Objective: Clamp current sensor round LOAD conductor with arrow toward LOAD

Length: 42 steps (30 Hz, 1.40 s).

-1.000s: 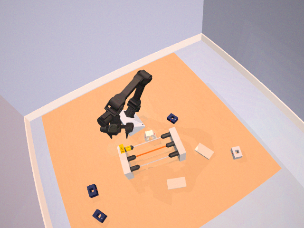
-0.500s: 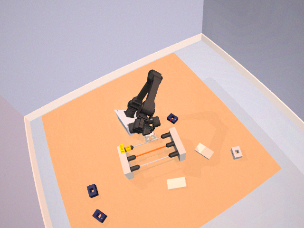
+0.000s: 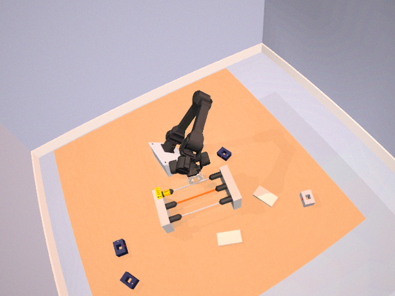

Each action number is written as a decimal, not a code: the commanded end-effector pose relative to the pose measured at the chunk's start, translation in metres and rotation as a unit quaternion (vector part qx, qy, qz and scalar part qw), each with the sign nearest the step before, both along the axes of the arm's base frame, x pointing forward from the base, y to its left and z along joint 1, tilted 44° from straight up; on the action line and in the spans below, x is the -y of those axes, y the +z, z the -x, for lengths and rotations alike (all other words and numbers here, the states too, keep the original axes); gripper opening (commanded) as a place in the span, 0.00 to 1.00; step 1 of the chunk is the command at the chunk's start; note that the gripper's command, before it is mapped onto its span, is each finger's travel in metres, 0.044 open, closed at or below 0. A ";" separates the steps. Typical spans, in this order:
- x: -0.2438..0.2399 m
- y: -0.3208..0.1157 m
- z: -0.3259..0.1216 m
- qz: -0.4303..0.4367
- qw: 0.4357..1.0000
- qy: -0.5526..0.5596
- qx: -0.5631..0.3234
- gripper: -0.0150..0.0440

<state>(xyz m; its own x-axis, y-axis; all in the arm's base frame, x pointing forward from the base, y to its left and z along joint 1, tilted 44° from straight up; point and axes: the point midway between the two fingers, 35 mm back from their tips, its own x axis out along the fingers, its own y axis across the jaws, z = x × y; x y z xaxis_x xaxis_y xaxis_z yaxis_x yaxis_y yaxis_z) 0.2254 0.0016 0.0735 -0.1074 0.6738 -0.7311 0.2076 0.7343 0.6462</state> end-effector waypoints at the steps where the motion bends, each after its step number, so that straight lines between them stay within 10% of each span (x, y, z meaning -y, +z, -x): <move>1: -0.005 -0.005 0.001 -0.001 1.000 -0.002 -0.001 1.00; 26: -0.032 -0.032 0.007 -0.003 1.000 -0.002 -0.001 1.00; 42: -0.029 -0.030 0.005 -0.001 1.000 0.000 0.000 0.69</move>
